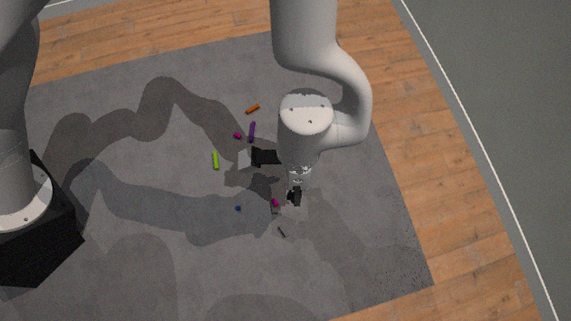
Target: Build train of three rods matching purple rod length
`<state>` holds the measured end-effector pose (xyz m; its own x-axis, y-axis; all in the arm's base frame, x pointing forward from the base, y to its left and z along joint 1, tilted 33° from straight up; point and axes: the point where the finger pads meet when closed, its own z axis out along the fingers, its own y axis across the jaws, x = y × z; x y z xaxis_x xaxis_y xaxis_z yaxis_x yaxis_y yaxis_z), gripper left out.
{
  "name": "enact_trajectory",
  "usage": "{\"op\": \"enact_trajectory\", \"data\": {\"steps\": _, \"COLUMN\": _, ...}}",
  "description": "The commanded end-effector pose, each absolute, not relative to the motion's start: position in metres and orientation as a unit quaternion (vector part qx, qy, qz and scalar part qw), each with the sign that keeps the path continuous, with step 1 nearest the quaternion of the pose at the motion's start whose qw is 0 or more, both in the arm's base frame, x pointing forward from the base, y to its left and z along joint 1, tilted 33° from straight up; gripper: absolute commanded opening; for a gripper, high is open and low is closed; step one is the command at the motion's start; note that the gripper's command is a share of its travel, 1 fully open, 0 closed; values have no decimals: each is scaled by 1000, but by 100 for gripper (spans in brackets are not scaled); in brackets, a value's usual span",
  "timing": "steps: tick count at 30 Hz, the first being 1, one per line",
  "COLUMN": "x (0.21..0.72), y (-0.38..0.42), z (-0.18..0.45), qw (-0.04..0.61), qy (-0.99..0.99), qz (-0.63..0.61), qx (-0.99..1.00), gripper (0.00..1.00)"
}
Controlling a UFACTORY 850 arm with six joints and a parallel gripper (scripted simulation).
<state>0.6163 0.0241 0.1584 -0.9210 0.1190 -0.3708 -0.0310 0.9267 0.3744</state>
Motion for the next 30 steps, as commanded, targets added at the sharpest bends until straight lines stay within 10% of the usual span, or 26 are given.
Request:
{"op": "enact_trajectory", "data": {"steps": 1, "x": 619, "y": 12, "z": 157, "qw": 221, "qy": 958, "qz": 177, "qx": -46, "gripper": 100}}
{"op": "enact_trajectory", "data": {"steps": 30, "x": 620, "y": 6, "z": 156, "qw": 226, "qy": 956, "qz": 170, "qx": -78, "gripper": 100}}
